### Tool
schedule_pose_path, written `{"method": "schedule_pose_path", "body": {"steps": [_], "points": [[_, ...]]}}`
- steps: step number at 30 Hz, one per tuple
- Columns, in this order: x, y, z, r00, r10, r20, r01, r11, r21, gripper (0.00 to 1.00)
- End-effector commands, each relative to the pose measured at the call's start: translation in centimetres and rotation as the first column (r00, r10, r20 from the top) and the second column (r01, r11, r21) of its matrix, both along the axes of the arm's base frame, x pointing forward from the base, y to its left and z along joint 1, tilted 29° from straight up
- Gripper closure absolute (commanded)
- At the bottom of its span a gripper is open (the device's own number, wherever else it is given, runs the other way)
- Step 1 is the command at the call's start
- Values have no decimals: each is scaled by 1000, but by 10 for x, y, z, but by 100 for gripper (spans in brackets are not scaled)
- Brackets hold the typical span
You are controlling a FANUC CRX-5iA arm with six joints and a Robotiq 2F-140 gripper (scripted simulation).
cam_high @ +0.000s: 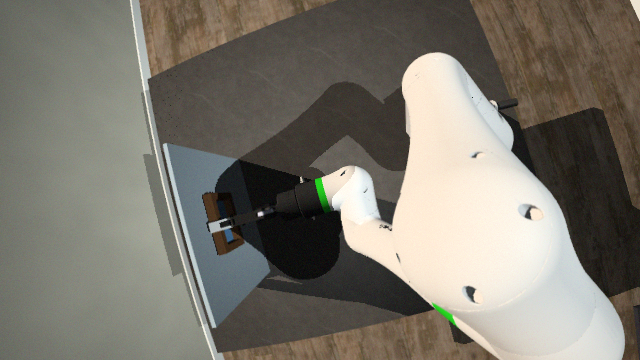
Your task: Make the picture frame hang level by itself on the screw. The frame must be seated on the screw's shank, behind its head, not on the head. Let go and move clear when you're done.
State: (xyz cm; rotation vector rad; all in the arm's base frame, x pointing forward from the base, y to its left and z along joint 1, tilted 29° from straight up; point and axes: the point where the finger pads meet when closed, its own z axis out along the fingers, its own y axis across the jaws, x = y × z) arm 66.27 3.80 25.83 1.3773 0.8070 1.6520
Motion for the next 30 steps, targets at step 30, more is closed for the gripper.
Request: {"method": "schedule_pose_path", "body": {"steps": [30], "points": [[-3,0,0,1000,0,0,0,1000,0,71]]}}
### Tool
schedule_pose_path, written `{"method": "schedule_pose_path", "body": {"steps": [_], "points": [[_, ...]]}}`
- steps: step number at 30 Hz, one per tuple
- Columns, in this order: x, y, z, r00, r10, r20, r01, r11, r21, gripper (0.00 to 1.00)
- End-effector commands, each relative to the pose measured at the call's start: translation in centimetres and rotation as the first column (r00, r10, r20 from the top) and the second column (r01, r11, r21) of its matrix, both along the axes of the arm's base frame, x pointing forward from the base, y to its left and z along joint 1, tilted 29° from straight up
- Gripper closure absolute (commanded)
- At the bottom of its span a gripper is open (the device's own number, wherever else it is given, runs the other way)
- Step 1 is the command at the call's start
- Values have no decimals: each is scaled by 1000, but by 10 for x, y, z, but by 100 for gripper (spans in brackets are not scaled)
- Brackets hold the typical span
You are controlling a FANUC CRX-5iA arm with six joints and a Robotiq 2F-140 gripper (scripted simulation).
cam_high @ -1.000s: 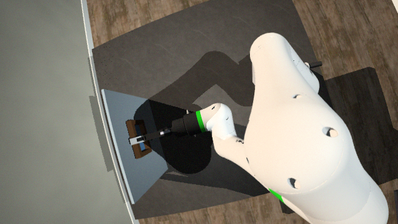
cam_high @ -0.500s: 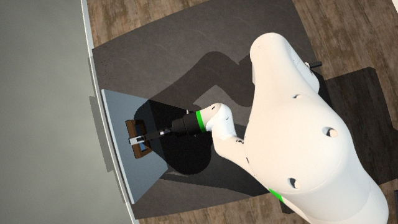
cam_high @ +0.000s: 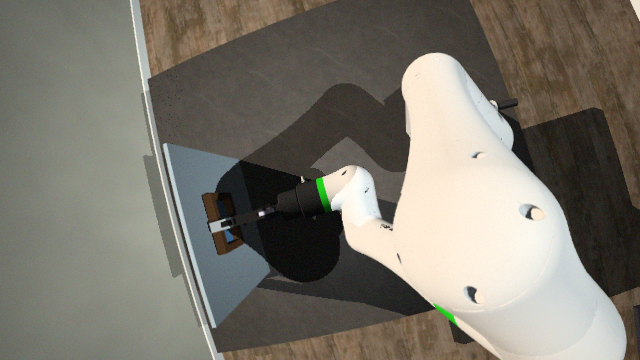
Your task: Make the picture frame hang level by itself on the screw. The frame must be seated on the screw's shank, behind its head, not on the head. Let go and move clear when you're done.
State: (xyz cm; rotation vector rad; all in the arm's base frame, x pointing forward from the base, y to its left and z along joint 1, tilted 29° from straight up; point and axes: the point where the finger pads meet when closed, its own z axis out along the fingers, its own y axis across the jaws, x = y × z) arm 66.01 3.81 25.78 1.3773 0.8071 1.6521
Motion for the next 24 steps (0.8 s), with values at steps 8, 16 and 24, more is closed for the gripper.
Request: {"method": "schedule_pose_path", "body": {"steps": [8,16,24], "points": [[-6,0,-1,1000,0,0,0,1000,0,71],[-7,0,-1,1000,0,0,0,1000,0,71],[-7,0,-1,1000,0,0,0,1000,0,71]]}}
